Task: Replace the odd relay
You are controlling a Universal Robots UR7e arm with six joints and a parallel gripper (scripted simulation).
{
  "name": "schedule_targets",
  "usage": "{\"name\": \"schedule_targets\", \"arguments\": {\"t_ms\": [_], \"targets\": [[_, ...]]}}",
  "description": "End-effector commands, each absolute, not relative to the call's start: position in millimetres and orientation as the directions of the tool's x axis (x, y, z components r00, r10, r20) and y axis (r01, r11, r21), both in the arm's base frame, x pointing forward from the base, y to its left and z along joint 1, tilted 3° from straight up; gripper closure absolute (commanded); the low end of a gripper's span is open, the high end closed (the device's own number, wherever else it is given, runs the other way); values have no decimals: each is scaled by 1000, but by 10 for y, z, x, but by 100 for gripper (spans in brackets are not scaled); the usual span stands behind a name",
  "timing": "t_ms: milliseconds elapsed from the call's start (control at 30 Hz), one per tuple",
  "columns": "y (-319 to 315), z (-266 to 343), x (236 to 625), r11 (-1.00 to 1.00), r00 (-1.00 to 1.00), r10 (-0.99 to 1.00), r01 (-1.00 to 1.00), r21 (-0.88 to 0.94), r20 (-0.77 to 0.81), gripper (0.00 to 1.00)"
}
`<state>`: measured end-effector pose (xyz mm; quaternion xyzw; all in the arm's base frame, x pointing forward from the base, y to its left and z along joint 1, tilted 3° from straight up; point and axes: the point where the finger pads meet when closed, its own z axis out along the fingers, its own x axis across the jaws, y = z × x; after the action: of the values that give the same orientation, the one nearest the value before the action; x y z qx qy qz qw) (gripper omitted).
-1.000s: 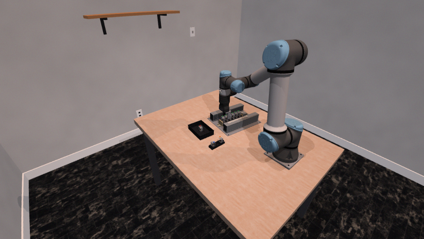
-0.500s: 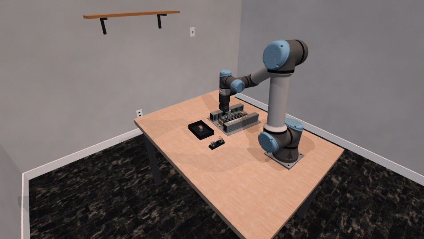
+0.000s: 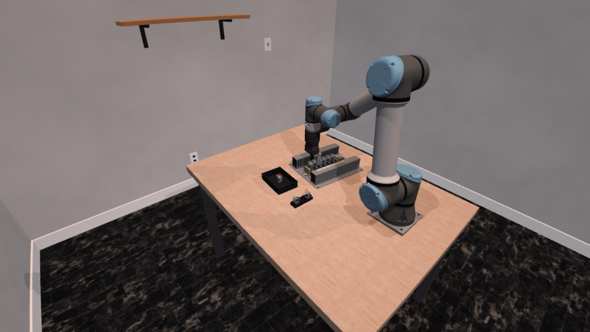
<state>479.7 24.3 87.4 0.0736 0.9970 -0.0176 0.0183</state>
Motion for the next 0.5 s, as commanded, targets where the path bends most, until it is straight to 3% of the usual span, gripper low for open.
{"name": "schedule_targets", "arguments": {"t_ms": [0,467], "targets": [[244,908,4801,989,-988,146,147,-32,-41,0],[245,928,4800,989,-988,146,147,-32,-41,0]]}}
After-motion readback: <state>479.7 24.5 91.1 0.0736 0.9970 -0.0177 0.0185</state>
